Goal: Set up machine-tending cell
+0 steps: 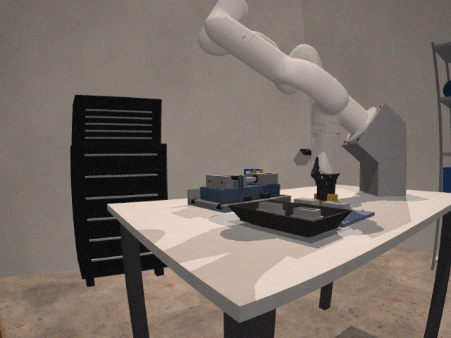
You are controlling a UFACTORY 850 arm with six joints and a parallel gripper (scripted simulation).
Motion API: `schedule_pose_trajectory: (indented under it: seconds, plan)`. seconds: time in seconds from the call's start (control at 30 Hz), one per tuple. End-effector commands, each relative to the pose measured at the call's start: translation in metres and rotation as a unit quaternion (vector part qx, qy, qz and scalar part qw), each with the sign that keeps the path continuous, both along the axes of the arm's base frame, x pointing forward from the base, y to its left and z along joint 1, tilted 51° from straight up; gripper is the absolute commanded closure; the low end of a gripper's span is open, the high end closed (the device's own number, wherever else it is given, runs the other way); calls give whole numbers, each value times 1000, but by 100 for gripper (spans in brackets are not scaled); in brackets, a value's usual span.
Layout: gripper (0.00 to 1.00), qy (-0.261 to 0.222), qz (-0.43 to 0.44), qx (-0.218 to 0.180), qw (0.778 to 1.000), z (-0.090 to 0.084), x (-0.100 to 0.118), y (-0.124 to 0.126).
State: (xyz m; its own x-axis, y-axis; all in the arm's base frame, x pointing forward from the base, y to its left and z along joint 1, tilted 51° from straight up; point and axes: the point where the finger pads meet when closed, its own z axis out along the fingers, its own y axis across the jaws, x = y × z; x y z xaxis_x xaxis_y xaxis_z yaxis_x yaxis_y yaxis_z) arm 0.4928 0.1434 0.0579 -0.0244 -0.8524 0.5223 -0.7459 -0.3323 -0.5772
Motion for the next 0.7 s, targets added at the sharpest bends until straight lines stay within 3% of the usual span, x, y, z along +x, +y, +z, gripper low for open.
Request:
schedule_pose_trajectory:
  seconds: [0.0, 0.67]
  plan:
    - [100, 0, 0, 0, 1000, -1, 1, 0]
    - [100, 0, 0, 0, 1000, -2, 3, -1]
